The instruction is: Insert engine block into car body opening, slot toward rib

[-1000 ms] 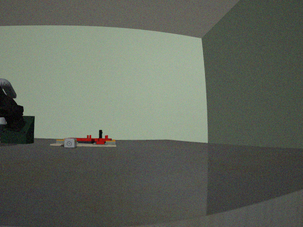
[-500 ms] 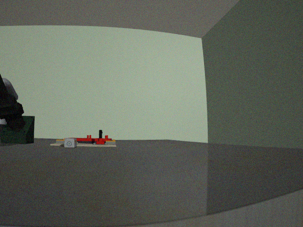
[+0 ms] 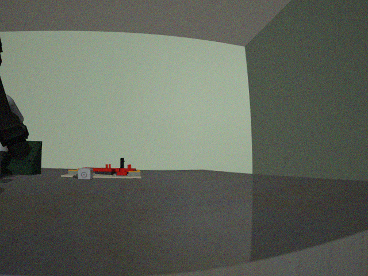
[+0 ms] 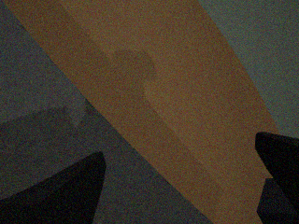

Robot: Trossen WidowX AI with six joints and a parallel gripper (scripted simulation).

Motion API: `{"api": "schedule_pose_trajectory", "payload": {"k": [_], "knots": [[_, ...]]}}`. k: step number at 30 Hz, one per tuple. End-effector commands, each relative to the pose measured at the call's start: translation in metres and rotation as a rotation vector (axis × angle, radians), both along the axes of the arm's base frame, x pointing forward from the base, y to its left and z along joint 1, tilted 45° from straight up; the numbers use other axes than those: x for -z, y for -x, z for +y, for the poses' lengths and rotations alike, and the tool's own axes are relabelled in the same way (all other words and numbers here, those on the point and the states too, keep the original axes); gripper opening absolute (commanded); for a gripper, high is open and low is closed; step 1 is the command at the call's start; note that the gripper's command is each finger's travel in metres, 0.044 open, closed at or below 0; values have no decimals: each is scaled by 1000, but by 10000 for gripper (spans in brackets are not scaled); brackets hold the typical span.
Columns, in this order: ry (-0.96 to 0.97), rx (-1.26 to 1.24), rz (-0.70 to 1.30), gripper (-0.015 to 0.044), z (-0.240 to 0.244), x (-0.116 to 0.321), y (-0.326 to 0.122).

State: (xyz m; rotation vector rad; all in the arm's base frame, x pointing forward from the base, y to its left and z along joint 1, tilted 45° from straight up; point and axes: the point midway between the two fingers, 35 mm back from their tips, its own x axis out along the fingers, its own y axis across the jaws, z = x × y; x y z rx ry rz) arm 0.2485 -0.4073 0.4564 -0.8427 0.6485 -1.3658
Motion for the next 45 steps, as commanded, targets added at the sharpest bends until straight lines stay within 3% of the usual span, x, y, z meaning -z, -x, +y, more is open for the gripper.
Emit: {"api": "schedule_pose_trajectory", "payload": {"k": [1, 13, 22, 29, 36, 41, 45], "knots": [[-88, -89, -5, 440, 22, 27, -32], [-411, -304, -1, 440, 128, 127, -119], [-659, -366, 132, 440, 226, 215, -137], [-794, -359, 311, 440, 311, 277, -115], [-820, -311, 523, 440, 379, 319, -65], [-759, -269, 668, 440, 410, 333, -21], [-746, -264, 686, 440, 412, 333, -16]]}}
